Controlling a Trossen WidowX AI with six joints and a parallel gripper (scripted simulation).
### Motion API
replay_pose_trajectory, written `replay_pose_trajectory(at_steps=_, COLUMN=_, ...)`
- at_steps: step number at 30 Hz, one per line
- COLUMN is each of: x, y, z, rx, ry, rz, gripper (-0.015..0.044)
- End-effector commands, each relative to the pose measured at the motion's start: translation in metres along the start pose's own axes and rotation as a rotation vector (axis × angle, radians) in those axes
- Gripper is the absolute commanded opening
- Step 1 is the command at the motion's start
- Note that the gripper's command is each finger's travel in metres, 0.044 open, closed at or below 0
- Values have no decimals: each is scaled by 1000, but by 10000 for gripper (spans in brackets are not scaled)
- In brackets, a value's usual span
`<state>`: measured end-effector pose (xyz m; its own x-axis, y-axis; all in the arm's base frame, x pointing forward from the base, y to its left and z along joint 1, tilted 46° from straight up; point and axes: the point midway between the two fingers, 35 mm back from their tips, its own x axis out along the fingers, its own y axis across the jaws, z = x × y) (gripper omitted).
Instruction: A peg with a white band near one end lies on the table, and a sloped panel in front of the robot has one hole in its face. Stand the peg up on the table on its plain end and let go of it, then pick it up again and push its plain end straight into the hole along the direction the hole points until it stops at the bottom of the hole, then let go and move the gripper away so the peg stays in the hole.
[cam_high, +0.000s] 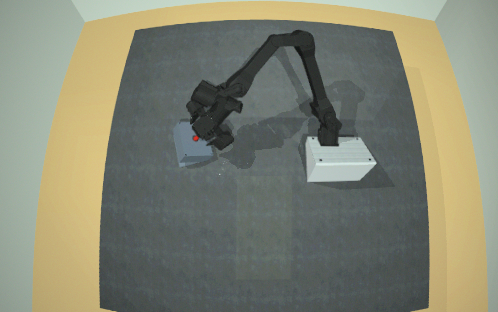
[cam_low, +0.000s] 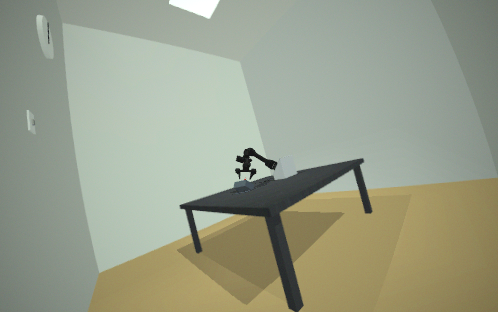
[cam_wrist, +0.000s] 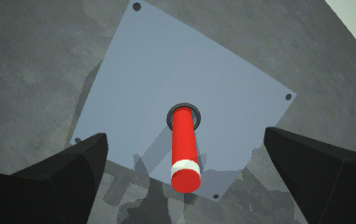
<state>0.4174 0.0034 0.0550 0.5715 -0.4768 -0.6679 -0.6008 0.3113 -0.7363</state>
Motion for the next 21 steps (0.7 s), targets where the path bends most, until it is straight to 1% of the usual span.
replay_pose_trajectory(at_steps=1, x=-9, y=-1, z=1, rx=4, ry=0, rz=-3, gripper=440)
replay_pose_trajectory(at_steps=21, x=-47, y=0, z=3, rx=0, ry=-4, rz=1, gripper=440)
